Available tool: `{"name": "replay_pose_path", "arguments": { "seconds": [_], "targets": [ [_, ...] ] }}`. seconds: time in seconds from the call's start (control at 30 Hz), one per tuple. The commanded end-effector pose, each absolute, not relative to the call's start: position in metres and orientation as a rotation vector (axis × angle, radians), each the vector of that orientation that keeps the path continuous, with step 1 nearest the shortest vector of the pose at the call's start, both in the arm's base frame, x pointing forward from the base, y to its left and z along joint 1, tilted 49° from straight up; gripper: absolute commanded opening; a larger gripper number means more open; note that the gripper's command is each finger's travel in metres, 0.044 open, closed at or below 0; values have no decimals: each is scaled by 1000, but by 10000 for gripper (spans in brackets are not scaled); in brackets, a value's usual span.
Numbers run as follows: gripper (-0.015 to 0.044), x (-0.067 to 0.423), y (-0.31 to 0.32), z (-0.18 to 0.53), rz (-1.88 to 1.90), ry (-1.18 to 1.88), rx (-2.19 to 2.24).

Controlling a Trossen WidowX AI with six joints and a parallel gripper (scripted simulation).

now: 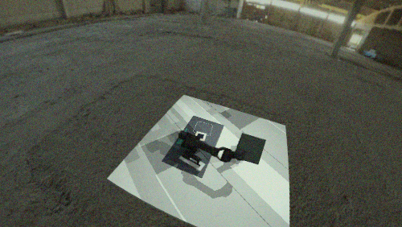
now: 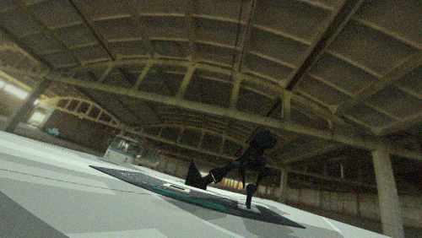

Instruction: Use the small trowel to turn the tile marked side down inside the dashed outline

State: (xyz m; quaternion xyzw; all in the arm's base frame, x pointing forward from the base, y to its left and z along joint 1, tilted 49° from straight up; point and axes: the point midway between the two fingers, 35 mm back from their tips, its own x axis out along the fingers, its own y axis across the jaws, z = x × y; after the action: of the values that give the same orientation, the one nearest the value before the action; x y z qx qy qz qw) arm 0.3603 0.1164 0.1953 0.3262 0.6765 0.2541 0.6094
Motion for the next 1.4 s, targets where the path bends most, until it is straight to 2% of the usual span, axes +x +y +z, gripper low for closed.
{"name": "replay_pose_path", "arguments": {
  "seconds": [0.0,0.23,0.77,1.37],
  "targets": [
    [171,360,117,194,596,1560,750],
    [130,360,117,194,596,1560,750],
    [130,360,117,194,611,1553,735],
    [130,360,117,194,973,1305,330]
  ]
}}
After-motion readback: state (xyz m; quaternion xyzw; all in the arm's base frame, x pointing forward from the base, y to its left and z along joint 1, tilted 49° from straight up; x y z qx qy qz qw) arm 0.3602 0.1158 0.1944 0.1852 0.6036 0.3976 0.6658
